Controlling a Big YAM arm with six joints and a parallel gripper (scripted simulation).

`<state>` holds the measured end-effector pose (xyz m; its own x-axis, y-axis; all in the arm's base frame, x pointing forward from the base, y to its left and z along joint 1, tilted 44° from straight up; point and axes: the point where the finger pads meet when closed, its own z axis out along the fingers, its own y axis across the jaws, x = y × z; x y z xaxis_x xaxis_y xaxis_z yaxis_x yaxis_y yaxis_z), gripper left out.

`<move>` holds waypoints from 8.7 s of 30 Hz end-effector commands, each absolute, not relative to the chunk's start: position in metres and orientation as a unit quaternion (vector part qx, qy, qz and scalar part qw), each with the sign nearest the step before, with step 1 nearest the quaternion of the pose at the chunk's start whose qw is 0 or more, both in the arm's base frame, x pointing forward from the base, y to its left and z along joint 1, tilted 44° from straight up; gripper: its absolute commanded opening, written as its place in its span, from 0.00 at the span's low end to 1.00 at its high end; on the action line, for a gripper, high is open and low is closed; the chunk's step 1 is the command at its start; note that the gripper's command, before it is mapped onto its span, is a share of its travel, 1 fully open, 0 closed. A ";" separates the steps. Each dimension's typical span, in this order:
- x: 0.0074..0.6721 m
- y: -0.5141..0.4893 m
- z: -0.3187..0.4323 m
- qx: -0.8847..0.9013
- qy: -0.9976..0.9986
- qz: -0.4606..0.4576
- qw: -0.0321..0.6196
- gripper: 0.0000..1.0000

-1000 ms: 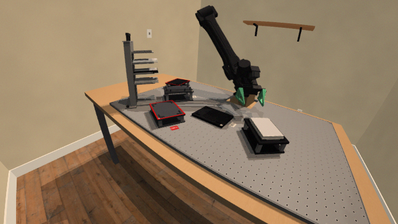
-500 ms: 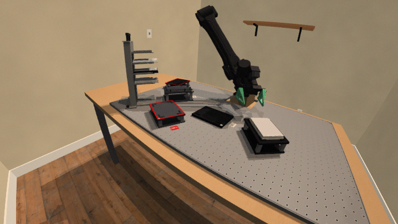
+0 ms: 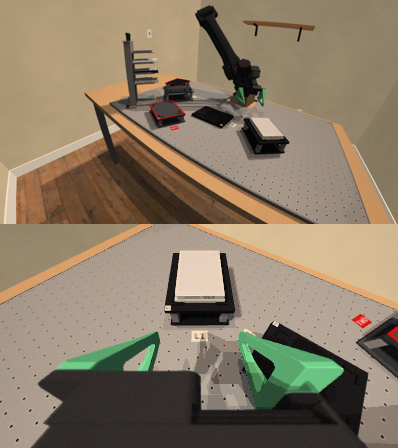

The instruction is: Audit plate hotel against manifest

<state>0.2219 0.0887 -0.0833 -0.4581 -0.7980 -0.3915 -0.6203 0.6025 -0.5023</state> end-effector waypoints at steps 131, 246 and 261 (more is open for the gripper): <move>0.320 0.096 0.132 -0.284 0.842 -0.235 0.393 1.00; 0.316 -0.006 0.222 0.082 0.722 -0.457 0.514 1.00; 0.303 -0.035 0.249 0.073 0.724 -0.463 0.507 1.00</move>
